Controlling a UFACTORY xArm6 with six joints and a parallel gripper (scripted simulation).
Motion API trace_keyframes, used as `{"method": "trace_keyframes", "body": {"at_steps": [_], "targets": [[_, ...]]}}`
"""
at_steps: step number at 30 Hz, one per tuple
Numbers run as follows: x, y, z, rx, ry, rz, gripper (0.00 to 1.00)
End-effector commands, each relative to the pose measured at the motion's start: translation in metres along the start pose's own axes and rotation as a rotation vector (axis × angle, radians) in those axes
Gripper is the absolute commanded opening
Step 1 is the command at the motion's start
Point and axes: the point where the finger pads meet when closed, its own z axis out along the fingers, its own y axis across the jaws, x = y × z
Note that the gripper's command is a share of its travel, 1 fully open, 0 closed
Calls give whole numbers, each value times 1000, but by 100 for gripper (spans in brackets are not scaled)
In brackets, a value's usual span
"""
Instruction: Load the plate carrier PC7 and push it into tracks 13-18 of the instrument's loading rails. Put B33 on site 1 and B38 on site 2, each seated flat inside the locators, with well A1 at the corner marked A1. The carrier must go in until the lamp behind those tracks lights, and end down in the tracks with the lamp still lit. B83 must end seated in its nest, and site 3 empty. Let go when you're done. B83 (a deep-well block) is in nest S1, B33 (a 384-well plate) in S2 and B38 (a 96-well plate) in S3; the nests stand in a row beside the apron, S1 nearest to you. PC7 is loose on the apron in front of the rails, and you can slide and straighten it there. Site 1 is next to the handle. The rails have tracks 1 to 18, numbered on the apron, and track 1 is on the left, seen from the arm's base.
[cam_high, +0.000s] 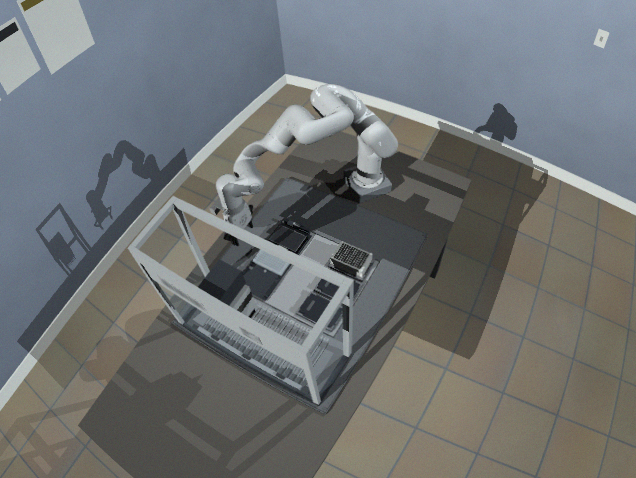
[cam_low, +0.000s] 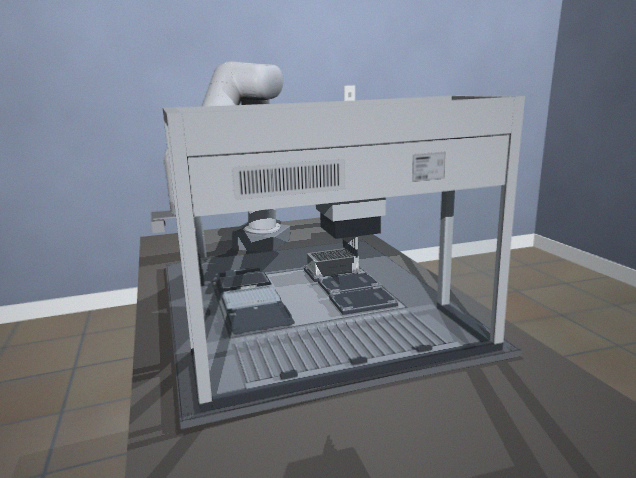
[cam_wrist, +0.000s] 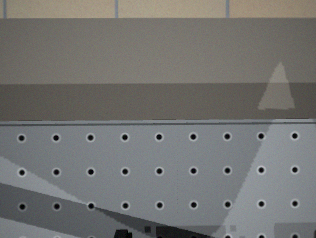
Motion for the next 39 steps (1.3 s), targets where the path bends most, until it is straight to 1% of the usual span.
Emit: {"method": "trace_keyframes", "body": {"at_steps": [1, 12, 14, 22, 33, 34, 39], "targets": [[1, -2, -9, 5, 3, 0, 100], [1, -1, -27, 5, 3, 0, 100], [1, -1, -27, 5, 3, 0, 100], [1, -1, -41, 5, 3, 0, 100], [1, -1, -41, 5, 3, 0, 100], [-2, 3, -41, 5, 3, -34, 82], [-16, 24, -40, 4, 3, -200, 82]]}}
